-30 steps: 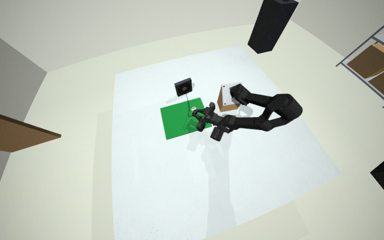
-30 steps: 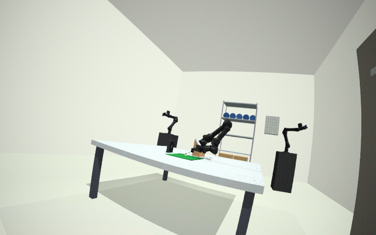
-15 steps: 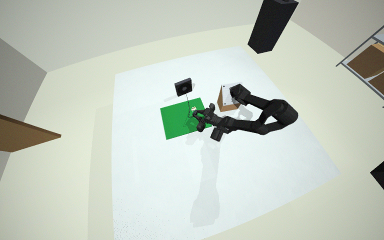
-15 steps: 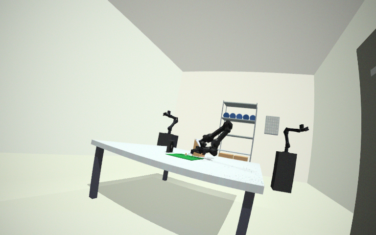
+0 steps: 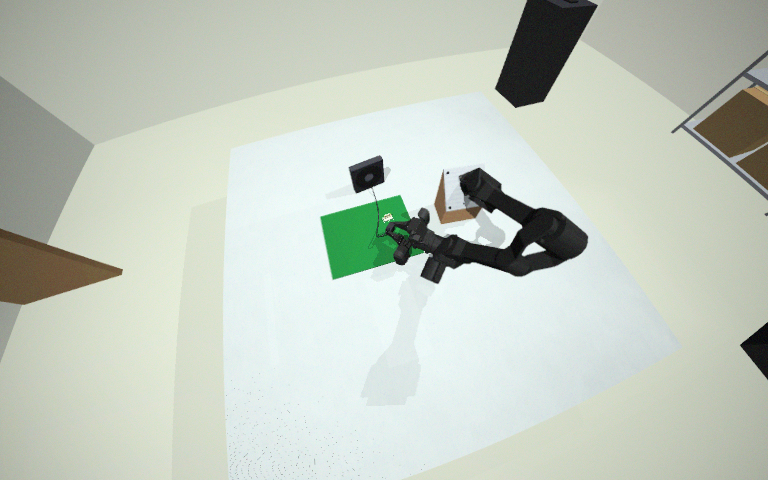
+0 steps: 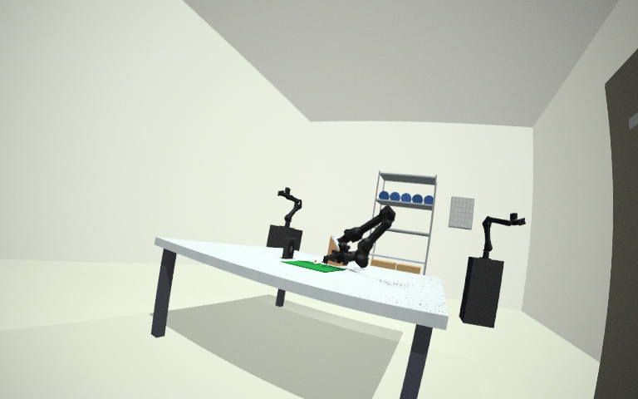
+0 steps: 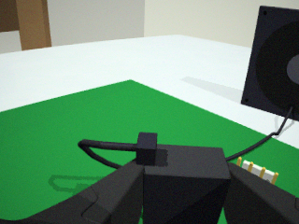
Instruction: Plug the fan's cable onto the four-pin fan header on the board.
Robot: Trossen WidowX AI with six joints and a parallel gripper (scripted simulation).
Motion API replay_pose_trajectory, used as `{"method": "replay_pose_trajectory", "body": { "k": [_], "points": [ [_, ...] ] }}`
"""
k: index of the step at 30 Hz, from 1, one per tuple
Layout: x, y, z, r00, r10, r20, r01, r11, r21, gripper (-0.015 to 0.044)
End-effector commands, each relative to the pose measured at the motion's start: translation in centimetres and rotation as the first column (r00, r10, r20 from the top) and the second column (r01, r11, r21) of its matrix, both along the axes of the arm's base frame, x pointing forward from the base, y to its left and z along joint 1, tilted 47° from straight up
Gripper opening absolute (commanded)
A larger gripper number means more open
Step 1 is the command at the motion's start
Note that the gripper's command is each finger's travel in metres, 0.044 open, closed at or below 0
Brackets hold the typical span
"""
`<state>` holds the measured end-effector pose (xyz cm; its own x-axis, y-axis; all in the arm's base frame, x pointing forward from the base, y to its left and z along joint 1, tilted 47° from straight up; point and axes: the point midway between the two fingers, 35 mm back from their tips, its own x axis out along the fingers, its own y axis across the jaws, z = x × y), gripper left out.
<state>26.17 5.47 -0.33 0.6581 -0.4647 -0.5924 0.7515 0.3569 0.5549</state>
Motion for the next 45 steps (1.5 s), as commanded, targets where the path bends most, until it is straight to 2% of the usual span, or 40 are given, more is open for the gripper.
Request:
{"method": "replay_pose_trajectory", "body": {
  "k": [1, 45],
  "points": [
    [0.2, 0.3, -0.1, 1.0, -0.004, 0.011, 0.004, 1.0, 0.001, 0.0],
    [0.0, 0.9, -1.1, 1.0, 0.0, -0.001, 0.0, 1.0, -0.001, 0.0]
  ]
}}
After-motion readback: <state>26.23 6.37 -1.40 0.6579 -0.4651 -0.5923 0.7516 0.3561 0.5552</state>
